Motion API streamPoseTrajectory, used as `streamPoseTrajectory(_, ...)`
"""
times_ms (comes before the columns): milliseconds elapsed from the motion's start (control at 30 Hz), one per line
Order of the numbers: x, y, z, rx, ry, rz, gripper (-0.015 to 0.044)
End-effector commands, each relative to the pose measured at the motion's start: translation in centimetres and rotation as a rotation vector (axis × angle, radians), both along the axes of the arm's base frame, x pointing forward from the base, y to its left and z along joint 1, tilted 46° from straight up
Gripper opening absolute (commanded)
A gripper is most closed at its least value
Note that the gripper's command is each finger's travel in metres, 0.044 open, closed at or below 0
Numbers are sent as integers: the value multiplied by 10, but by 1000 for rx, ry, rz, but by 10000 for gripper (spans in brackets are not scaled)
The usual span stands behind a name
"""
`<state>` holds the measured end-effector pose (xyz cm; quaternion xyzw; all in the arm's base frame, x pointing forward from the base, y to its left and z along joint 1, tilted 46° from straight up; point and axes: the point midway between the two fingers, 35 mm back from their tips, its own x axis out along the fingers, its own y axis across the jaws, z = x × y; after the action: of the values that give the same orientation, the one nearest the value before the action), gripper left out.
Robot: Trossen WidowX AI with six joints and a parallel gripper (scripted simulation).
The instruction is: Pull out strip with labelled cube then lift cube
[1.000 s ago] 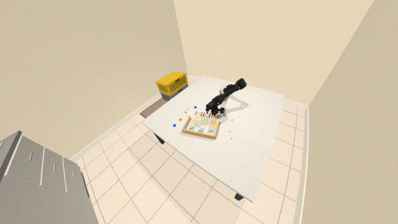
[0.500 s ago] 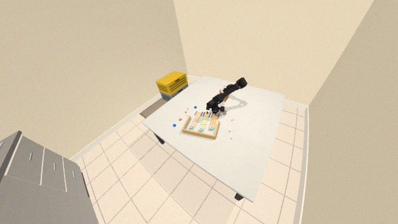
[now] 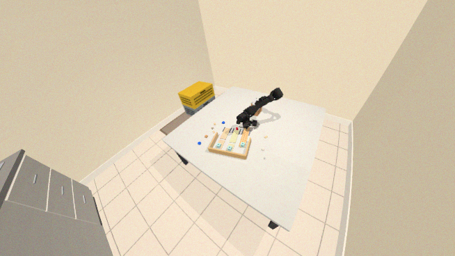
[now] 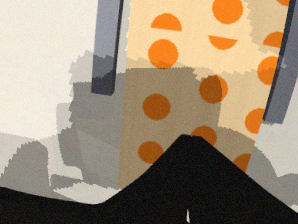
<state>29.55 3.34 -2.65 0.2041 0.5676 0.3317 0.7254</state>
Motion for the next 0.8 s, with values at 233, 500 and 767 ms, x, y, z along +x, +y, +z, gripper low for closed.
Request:
streamPoseTrajectory(233, -25, 3, -9, -2, 28, 14, 0)
streamPoseTrajectory(500, -35, 2, -11, -2, 28, 14, 0)
streamPoseTrajectory(767, -46, 1, -14, -2, 29, 14, 0)
